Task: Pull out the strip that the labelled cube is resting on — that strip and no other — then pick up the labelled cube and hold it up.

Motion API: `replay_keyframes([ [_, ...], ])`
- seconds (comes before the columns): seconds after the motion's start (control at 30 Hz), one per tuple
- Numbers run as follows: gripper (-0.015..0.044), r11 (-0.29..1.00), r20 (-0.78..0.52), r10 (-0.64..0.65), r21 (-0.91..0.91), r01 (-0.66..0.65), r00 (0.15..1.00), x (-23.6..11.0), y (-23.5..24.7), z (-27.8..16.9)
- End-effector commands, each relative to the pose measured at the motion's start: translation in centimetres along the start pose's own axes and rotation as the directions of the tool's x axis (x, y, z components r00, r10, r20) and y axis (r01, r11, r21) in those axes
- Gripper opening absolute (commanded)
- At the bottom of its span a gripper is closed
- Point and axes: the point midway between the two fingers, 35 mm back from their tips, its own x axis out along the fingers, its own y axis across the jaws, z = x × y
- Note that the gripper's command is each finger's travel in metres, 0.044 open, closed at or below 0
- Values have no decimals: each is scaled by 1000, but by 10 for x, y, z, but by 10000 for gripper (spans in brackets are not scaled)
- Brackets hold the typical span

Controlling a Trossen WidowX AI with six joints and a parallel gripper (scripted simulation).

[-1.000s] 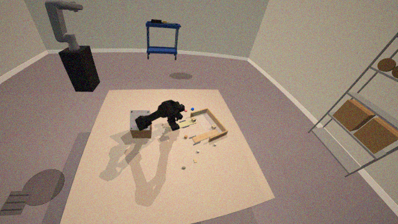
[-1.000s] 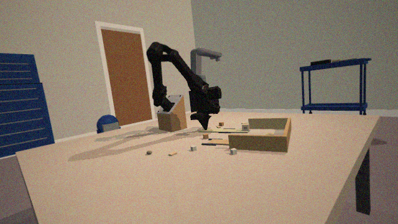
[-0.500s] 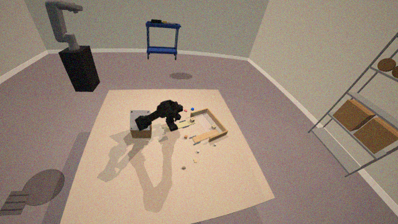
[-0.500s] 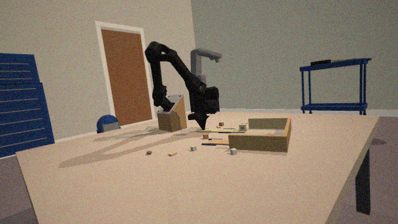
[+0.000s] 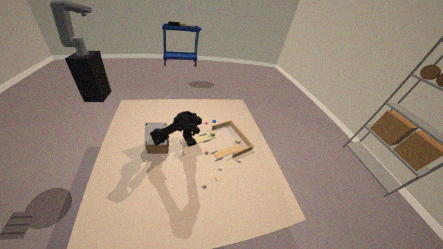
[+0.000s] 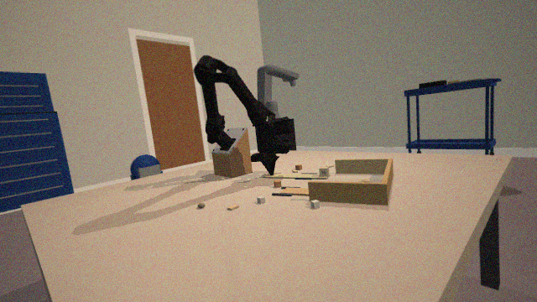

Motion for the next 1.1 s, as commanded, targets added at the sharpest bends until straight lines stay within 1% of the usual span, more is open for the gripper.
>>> replay_keyframes([
  [0.0, 0, 1000, -38, 3, -13, -4, 999, 5, 1, -18],
  [0.37, 0, 1000, -38, 3, -14, -4, 999, 5, 0, -26],
  [1.07, 0, 1000, -38, 3, -14, -4, 999, 5, 0, -26],
])
